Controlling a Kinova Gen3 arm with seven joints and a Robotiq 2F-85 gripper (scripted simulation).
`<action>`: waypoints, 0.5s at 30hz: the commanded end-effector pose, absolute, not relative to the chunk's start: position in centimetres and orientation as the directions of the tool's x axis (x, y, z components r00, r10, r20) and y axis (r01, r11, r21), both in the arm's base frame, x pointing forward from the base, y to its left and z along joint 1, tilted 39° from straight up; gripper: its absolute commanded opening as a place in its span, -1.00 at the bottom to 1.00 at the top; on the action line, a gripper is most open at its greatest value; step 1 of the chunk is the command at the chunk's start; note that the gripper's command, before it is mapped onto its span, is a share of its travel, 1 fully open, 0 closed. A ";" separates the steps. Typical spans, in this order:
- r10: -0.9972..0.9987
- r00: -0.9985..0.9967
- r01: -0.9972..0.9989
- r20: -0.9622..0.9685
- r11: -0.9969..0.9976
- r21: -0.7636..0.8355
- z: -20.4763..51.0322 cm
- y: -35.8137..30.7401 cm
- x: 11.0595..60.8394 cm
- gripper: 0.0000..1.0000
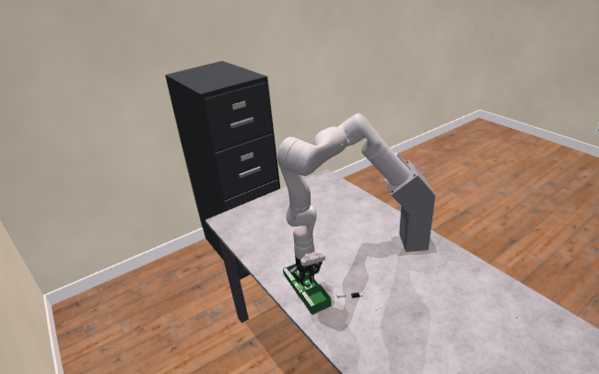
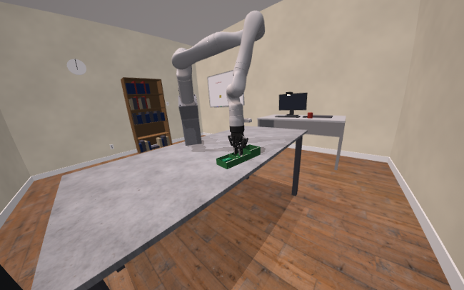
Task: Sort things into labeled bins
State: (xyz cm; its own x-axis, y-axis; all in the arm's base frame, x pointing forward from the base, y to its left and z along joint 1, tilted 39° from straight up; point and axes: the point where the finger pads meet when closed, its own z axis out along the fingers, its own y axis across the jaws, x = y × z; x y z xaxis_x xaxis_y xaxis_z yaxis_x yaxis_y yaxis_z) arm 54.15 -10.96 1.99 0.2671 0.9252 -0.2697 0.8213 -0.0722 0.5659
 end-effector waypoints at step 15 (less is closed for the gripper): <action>0.925 0.267 0.821 -0.269 -0.072 0.567 3.0 -10.5 53.6 -0.39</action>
State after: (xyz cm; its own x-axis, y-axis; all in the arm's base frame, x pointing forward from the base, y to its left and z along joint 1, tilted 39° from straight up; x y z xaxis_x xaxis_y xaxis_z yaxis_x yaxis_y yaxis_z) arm 53.56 -10.86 2.59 0.2686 0.9234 -0.2742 0.8233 -0.0723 0.5629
